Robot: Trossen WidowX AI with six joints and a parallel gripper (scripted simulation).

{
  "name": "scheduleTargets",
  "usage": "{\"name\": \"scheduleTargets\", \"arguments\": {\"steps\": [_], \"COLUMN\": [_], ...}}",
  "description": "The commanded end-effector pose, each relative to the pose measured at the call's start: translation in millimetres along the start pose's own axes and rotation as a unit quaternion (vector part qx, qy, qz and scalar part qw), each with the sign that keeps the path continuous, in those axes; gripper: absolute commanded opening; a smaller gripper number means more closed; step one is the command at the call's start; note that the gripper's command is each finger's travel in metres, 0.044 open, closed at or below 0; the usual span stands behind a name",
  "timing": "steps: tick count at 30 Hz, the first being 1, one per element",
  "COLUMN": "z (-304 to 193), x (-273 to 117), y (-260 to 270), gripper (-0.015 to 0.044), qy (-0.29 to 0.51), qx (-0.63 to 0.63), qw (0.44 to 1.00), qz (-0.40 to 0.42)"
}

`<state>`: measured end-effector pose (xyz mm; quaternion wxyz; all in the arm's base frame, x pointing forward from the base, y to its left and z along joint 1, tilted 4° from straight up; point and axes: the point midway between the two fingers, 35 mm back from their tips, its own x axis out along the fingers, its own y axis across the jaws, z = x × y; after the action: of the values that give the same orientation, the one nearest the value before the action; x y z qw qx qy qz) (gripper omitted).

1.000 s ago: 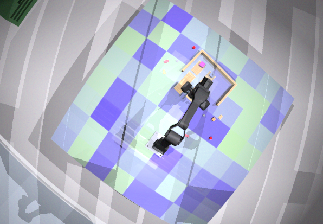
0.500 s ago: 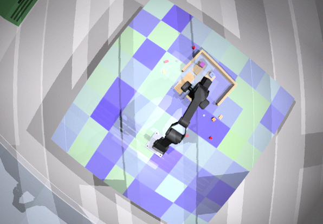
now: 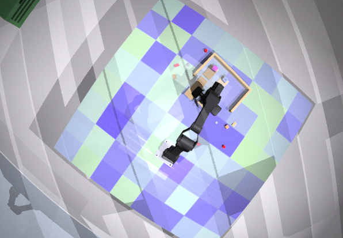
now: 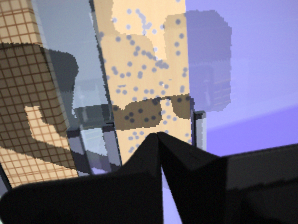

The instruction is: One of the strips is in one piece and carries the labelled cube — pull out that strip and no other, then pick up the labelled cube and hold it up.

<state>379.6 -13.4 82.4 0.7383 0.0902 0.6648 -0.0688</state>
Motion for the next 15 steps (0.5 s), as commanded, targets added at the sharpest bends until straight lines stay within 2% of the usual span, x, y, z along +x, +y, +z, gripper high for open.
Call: {"name": "scheduleTargets", "arguments": {"steps": [1,15], "z": [-1.6,-2.5], "x": [9.1,21.2], "y": [-0.5,-0.3], "gripper": [0.0,0.0], "qy": [0.002,0.002], "qx": [0.003,0.003], "qw": [1.0,1.0], "qz": [-0.003,-0.003]}}
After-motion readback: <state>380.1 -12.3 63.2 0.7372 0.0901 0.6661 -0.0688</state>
